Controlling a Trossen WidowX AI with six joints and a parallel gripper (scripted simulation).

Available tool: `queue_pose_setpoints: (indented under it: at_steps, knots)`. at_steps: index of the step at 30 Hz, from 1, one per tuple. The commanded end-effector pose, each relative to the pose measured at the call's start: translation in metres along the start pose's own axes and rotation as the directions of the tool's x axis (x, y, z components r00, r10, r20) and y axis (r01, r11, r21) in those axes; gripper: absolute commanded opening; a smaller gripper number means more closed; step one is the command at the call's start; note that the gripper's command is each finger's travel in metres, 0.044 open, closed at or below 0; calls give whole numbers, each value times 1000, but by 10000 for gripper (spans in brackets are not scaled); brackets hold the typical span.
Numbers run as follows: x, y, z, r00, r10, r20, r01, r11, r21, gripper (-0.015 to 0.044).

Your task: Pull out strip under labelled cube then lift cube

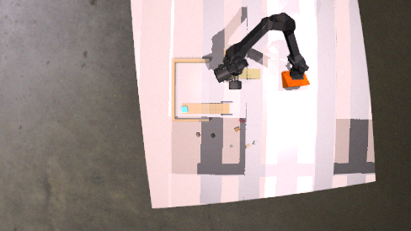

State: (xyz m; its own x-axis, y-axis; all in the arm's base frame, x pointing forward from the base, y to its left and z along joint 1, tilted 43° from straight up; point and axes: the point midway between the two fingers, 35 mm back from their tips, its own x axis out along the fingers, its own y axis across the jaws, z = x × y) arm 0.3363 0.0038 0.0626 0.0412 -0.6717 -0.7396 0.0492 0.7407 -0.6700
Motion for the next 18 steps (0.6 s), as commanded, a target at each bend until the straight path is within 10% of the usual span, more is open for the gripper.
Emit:
queue_pose_setpoints:
  at_steps: [1,18]
  knots:
    - [-2,-2,15,1000,-2,4,2,1000,-1,440]
    - [-12,-8,72,1000,-2,6,2,1000,1,440]
